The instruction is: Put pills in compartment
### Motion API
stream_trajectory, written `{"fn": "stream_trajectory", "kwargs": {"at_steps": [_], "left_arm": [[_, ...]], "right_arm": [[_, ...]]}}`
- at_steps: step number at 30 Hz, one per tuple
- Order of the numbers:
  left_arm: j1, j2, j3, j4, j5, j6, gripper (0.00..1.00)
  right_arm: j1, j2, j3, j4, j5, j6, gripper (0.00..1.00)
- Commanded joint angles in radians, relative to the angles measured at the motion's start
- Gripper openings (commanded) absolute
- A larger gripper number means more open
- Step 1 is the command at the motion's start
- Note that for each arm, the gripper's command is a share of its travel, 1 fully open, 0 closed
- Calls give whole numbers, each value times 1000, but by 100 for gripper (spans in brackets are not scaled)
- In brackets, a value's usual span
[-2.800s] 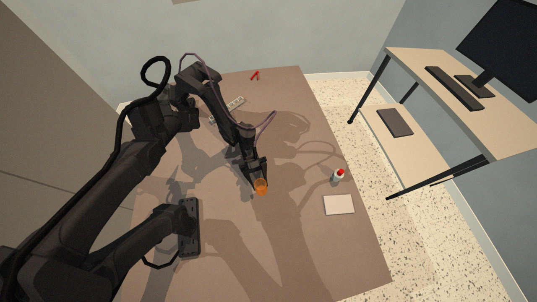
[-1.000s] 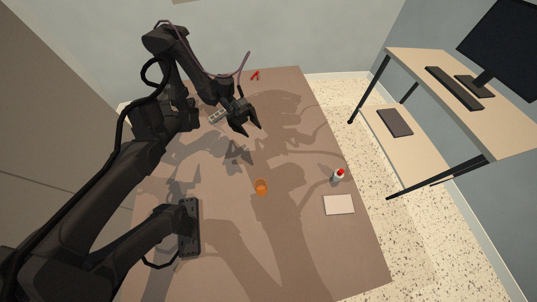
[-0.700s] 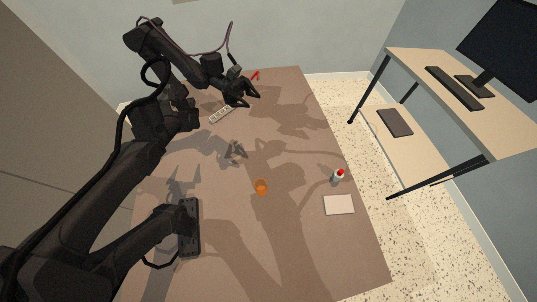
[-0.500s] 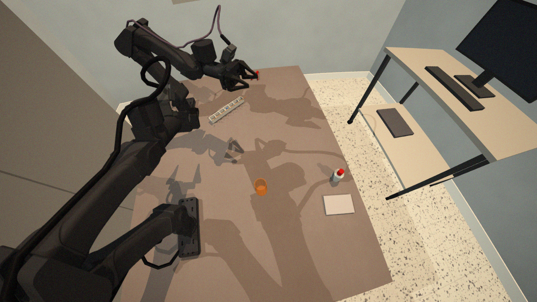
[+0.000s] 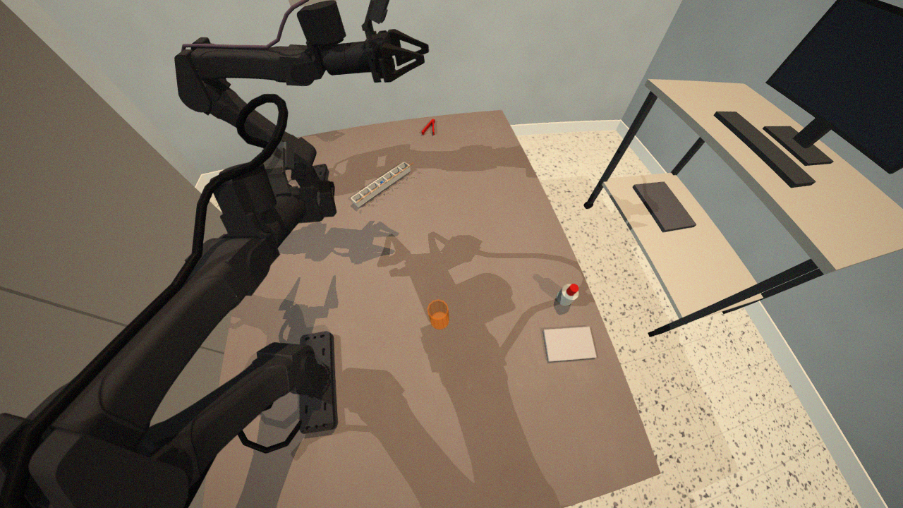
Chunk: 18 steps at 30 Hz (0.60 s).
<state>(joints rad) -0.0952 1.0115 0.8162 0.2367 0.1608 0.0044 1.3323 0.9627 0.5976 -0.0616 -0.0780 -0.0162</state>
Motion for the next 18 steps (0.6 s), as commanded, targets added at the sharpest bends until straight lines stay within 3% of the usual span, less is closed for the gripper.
{"fn": "stream_trajectory", "kwargs": {"at_steps": [1, 9, 15, 16, 18], "left_arm": [[18, -18, 53, -90, -45, -14, 56], [98, 25, 221, -212, -113, -28, 56], [118, 48, 277, -245, -131, -31, 56], [118, 49, 278, -252, -131, -29, 68], [118, 49, 278, -252, -131, -29, 68]], "right_arm": [[3, -17, 5, 6, 4, -1, 100], [3, -17, 5, 6, 4, -1, 100], [3, -17, 5, 6, 4, -1, 100], [3, -17, 5, 6, 4, -1, 100], [3, -17, 5, 6, 4, -1, 100]]}}
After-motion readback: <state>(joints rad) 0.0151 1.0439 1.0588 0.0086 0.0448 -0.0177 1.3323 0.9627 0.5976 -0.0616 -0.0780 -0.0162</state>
